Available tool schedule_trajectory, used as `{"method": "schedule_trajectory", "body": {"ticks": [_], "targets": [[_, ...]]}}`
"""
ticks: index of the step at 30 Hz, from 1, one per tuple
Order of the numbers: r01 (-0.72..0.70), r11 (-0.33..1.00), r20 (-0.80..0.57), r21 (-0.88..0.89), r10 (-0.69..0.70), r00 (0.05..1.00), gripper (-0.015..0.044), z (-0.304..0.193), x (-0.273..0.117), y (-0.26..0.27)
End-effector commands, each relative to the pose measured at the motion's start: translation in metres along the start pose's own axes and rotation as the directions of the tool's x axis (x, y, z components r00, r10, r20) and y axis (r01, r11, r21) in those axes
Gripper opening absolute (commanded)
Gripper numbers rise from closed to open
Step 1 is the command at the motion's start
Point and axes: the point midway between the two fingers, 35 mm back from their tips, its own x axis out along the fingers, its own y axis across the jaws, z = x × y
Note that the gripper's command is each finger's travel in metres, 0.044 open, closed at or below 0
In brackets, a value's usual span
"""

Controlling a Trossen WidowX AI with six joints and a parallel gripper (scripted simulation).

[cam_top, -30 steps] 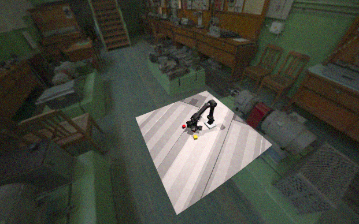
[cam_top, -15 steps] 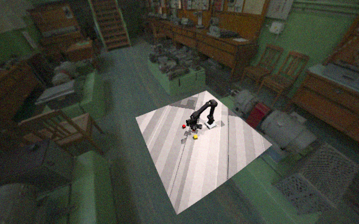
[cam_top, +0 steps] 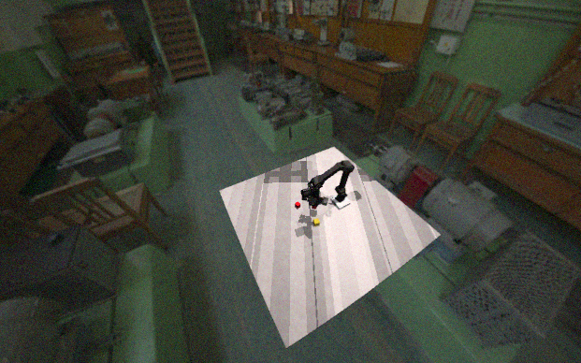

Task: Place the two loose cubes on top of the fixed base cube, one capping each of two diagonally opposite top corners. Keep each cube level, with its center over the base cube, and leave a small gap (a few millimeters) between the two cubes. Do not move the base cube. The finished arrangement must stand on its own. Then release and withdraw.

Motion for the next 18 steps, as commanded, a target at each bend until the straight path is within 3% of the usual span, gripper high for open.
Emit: {"method": "schedule_trajectory", "body": {"ticks": [1, 7, 18], "targets": [[0.004, 1.0, 0.006, -0.004, -0.004, 1.0, 0.0105, 0.0, -0.015, 0.001], [0.003, 1.0, 0.006, -0.004, -0.003, 1.0, 0.0105, -0.003, -0.033, 0.003], [0.0, 1.0, 0.014, 0.009, 0.0, 1.0, 0.0105, 0.013, -0.029, 0.007]]}}
